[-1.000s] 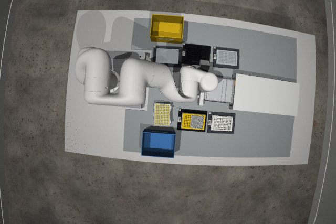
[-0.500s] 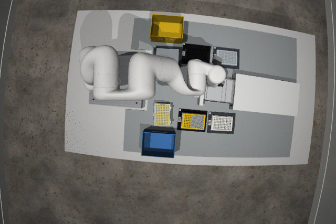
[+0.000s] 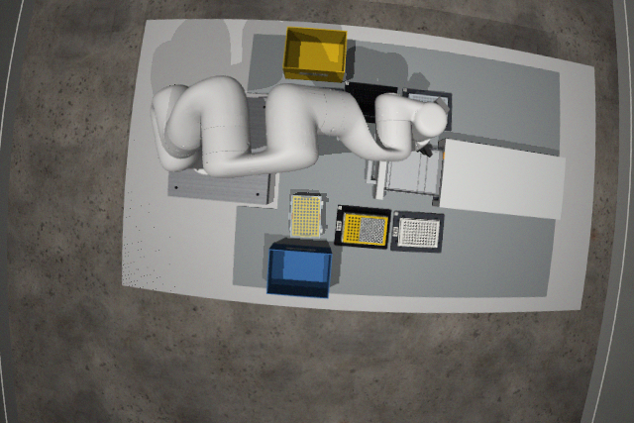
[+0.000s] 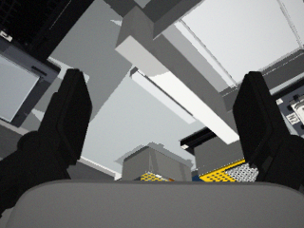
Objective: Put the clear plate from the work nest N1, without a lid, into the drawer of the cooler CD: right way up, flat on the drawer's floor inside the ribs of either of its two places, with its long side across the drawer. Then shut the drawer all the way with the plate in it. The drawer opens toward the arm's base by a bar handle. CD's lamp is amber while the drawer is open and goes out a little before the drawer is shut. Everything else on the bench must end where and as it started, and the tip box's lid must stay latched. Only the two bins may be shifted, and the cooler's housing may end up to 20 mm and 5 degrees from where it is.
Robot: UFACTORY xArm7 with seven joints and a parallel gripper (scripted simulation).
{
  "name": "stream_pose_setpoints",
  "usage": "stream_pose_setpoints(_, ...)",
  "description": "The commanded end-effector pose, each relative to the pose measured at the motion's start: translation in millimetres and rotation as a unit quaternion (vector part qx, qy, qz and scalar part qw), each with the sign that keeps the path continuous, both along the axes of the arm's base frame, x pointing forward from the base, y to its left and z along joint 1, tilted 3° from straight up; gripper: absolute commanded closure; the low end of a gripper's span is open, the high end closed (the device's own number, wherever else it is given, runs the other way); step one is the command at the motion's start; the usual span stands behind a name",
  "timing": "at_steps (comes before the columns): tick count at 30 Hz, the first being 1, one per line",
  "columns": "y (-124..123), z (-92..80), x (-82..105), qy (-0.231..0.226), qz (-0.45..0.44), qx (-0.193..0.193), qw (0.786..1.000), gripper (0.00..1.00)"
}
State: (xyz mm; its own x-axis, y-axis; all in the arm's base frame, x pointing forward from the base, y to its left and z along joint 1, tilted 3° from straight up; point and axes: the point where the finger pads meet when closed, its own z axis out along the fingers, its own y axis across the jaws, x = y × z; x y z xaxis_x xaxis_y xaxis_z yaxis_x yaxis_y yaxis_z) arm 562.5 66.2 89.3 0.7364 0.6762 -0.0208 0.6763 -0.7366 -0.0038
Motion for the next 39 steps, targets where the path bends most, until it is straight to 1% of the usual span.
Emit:
stream_pose_setpoints(1,12.9,1.3,17.8,0.005,-0.075,-0.010,0.997,0.00)
stream_pose_setpoints(7,33.8,0.5,39.2,0.003,-0.174,-0.013,0.985,0.00)
stream_pose_setpoints(13,54.7,-0.4,60.7,0.001,-0.271,-0.015,0.962,0.00)
stream_pose_setpoints(15,54.7,-0.4,60.7,0.001,-0.271,-0.015,0.962,0.00)
stream_pose_setpoints(22,79.2,-1.4,85.7,-0.001,-0.377,-0.017,0.926,0.00)
stream_pose_setpoints(29,102.3,-2.3,109.3,-0.001,-0.377,-0.017,0.926,0.00)
stream_pose_setpoints(39,102.3,-2.3,109.3,-0.001,-0.377,-0.017,0.926,0.00)
